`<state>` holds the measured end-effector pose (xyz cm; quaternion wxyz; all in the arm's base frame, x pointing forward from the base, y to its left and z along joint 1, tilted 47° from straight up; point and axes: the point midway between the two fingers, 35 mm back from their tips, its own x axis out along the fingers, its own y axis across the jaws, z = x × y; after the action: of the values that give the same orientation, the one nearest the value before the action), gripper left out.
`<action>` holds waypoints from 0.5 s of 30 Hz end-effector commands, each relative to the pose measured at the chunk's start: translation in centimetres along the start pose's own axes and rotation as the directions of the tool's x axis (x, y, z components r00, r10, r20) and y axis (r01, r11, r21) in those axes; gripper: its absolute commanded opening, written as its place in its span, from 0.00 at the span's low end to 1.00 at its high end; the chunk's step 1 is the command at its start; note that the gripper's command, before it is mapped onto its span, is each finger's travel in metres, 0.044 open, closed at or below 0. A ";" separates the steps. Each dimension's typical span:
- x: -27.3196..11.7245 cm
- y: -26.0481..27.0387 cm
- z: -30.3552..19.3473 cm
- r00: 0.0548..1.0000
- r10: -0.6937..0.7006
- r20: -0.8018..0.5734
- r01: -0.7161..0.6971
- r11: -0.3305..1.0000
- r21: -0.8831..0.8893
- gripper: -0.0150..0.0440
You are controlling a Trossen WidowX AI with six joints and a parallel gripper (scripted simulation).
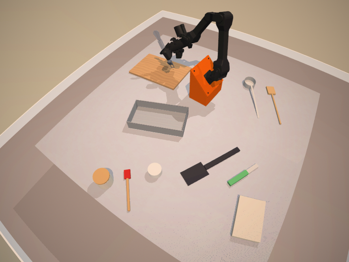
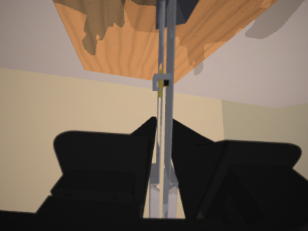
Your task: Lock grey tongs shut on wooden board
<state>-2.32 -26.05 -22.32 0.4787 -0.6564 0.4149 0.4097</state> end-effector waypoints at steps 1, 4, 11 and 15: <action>0.6 0.3 -0.5 0.999 0.001 0.045 -0.001 1.000 0.000 0.00; 1.1 0.5 -0.5 0.996 -0.002 0.093 0.001 1.000 0.006 0.00; 2.0 0.7 -0.6 0.979 -0.007 0.205 0.004 1.000 0.018 0.00; 2.3 0.7 -0.7 0.963 -0.008 0.269 0.004 1.000 0.016 0.00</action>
<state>-2.08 -26.78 -24.36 0.5328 -0.6011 0.3541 0.4789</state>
